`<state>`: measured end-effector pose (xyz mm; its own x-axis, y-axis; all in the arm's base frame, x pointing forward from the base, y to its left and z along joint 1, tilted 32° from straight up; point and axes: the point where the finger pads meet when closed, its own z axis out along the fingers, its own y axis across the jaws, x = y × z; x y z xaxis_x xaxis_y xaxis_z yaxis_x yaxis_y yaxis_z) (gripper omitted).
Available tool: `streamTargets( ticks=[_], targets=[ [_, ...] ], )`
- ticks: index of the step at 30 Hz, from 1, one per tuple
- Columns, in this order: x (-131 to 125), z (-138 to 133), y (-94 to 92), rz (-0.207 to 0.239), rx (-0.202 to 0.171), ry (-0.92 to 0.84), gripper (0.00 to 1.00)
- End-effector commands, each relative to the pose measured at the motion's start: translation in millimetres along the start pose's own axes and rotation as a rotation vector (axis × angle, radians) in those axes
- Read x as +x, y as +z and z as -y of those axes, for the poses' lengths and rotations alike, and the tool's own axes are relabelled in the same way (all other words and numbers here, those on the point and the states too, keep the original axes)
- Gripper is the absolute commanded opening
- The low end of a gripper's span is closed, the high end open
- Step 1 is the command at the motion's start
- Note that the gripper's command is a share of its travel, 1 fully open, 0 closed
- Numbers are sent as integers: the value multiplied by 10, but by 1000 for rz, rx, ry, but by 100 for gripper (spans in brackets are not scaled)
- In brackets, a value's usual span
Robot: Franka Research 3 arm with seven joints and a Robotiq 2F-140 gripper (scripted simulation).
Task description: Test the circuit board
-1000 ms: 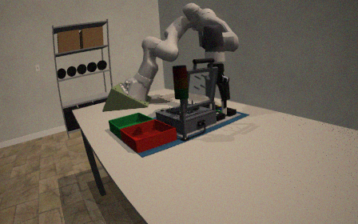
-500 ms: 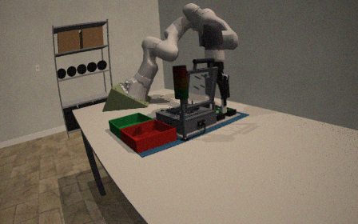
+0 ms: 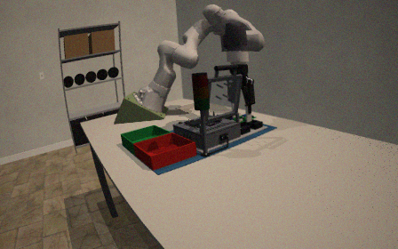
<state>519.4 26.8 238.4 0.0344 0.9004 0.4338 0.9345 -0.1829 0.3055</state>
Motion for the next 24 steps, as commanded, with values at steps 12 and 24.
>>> streamTargets(
  ticks=[12, 24],
  targets=[
    [26, 17, -52, -4, 7, 0, 46],
    [25, 14, -472, -4, 7, 0, 46]
  ],
)
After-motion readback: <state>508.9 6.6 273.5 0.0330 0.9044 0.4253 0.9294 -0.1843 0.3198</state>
